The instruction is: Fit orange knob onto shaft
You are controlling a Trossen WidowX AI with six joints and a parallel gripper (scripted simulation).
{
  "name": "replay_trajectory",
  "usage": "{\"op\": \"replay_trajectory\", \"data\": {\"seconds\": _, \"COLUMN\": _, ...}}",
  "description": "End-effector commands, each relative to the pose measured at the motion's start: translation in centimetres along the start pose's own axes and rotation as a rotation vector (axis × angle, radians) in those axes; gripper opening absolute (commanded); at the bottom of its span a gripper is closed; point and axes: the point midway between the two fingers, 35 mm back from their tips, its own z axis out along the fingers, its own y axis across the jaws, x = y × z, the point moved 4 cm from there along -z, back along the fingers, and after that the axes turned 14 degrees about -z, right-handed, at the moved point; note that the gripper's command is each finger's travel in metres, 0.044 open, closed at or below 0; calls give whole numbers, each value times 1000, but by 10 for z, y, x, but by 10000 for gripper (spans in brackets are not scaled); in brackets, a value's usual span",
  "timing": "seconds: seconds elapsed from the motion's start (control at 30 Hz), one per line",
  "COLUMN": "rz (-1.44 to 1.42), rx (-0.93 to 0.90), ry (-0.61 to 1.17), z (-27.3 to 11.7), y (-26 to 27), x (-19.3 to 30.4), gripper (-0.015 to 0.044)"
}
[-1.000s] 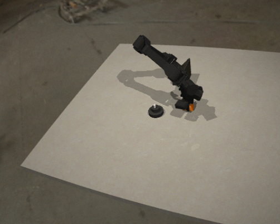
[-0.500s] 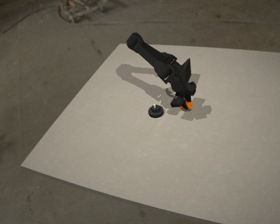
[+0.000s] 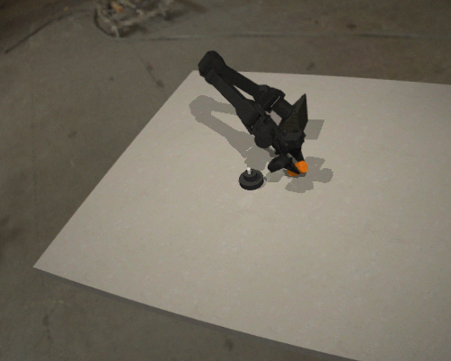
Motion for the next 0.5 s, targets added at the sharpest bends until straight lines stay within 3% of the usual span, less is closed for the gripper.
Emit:
{"op": "replay_trajectory", "data": {"seconds": 0.0, "rz": -4, "rx": 14, "ry": -57, "z": -2, "y": 2, "x": 5, "gripper": 180}}
{"op": "replay_trajectory", "data": {"seconds": 0.47, "rz": -5, "rx": 70, "ry": -291, "z": -9, "y": 8, "x": 27, "gripper": 180}}
